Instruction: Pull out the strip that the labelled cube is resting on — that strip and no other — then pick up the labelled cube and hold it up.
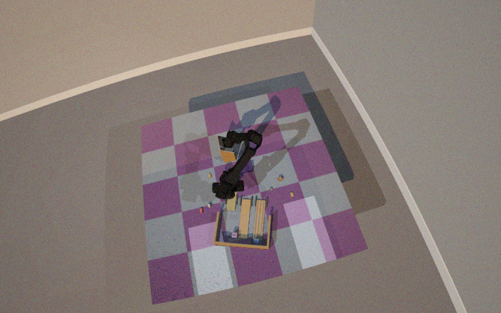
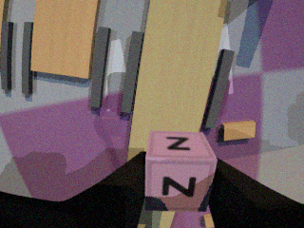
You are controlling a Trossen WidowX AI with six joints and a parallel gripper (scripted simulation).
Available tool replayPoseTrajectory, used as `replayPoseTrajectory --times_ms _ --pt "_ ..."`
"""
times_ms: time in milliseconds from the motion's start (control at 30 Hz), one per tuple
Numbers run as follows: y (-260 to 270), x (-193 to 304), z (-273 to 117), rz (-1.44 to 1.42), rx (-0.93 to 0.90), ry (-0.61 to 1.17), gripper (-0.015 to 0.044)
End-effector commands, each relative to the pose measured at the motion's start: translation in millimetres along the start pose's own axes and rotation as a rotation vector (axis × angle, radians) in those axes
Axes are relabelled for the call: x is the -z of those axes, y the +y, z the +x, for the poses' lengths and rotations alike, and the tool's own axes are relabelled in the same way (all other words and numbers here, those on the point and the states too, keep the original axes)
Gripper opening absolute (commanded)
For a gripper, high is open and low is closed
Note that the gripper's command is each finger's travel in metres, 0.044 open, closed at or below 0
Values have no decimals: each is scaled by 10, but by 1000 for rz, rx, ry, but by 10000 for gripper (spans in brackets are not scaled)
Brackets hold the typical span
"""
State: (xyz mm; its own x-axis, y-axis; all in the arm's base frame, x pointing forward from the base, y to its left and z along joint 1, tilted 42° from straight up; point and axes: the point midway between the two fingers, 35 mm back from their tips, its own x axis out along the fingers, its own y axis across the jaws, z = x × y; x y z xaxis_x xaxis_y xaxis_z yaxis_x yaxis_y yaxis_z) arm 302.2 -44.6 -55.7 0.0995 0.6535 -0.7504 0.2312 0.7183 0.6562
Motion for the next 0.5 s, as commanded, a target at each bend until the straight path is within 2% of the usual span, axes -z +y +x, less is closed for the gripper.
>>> replayPoseTrajectory --times_ms 0,133,467 --pt "-8 28 -109 -5 5 -5 0" --pt "-8 32 -353 -5 6 -5 0" --pt "-7 32 -366 -5 6 -5 0"
